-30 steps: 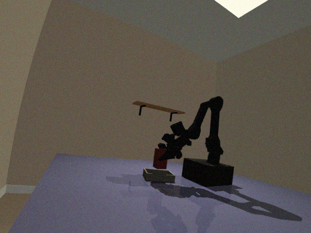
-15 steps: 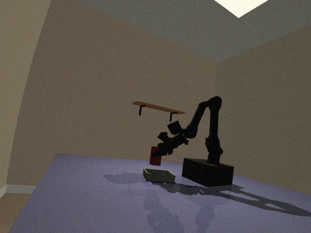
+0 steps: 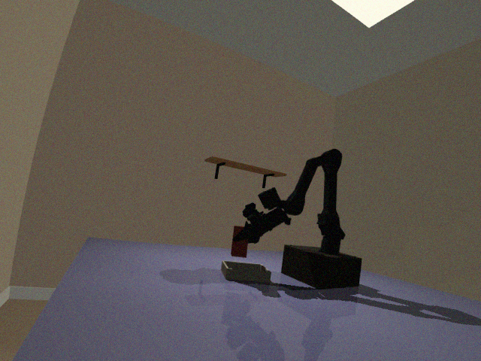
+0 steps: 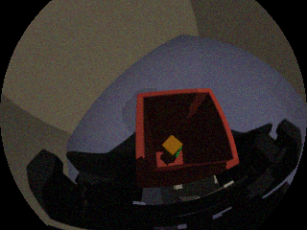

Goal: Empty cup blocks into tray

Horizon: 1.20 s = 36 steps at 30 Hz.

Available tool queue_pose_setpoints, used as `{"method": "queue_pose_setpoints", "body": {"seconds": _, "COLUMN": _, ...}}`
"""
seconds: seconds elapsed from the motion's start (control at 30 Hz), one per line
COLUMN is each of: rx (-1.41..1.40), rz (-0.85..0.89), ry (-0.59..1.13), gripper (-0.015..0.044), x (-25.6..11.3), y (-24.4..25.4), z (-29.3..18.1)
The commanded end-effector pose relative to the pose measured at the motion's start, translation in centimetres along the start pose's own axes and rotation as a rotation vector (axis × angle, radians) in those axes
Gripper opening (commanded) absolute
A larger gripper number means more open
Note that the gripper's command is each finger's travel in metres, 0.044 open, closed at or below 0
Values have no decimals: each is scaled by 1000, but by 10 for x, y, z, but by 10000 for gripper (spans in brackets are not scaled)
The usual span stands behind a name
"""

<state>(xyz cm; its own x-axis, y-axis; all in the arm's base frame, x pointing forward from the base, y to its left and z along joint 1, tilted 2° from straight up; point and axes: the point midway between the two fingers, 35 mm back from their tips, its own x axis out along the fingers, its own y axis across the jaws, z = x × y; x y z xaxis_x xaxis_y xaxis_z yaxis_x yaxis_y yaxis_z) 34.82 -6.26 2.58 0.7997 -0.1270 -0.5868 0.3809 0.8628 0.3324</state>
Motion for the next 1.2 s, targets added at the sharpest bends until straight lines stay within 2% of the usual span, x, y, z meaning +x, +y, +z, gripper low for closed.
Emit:
{"method": "queue_pose_setpoints", "body": {"seconds": 0.0, "rx": 76, "rz": -4, "ry": -4, "gripper": 0, "x": 1, "y": -1, "z": 0}}
{"method": "queue_pose_setpoints", "body": {"seconds": 1.17, "rx": 841, "rz": -2, "ry": -6, "gripper": 0, "x": 9, "y": -2, "z": -3}}
